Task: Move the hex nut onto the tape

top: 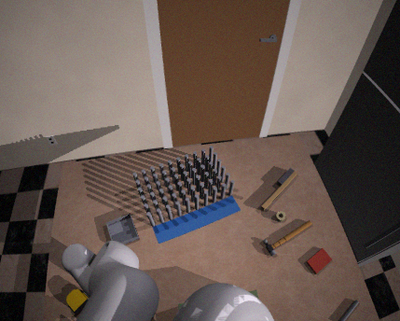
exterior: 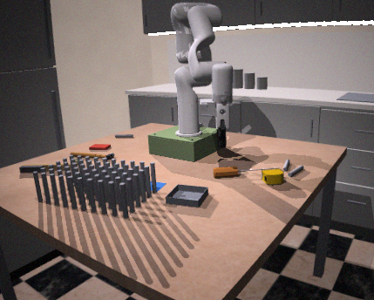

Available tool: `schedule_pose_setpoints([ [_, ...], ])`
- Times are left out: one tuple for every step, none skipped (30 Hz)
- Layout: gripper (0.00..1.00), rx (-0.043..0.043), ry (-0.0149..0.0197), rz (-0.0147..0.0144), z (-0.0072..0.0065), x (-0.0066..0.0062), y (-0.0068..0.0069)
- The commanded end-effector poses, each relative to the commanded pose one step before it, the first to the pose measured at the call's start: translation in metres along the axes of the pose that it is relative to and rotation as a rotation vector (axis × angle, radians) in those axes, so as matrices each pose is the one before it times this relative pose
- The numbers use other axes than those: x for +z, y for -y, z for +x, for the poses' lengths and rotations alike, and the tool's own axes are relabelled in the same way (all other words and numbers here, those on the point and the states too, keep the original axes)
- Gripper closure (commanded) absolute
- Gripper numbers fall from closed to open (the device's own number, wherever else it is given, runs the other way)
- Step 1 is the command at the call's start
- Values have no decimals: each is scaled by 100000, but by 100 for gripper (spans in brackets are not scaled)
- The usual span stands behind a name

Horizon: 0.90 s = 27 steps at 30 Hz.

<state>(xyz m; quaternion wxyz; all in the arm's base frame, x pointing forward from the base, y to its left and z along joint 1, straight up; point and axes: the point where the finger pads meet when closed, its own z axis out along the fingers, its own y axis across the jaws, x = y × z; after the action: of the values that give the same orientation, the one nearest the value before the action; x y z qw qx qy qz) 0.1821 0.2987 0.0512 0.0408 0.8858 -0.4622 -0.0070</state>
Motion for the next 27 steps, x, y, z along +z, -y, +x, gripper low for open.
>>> schedule_pose_setpoints([
  [0,-11951,2536,7415,-1182,-423,1056],
  [0,-1238,79,636,-134,-58,100],
  [0,-668,42,343,-72,-31,55],
  [0,-258,16,133,-28,-12,21],
  [0,-38,2,20,-4,-2,3],
  [0,0,0,0,0,0,0],
  [0,0,0,0,0,0,0],
  [0,0,0,0,0,0,0],
  [0,0,0,0,0,0,0],
  [0,0,0,0,0,0,0],
  [0,0,0,0,0,0,0],
  [0,0,0,0,0,0,0],
  [0,0,0,0,0,0,0],
  [0,0,0,0,0,0,0],
  [0,0,0,0,0,0,0],
  [0,0,0,0,0,0,0],
  [35,1,0,0,0,2,0],
  [35,4,1,-1,0,15,0],
  [35,9,2,-2,0,37,1],
  [35,17,4,-3,0,68,1],
  [35,26,7,-4,0,103,1],
  [35,36,9,-6,0,142,1],
  [35,29,7,-5,0,182,2],
  [35,0,0,0,0,221,3],
  [35,0,0,0,0,259,2],
  [35,0,0,0,0,295,3],
  [35,0,0,0,0,326,4],
])
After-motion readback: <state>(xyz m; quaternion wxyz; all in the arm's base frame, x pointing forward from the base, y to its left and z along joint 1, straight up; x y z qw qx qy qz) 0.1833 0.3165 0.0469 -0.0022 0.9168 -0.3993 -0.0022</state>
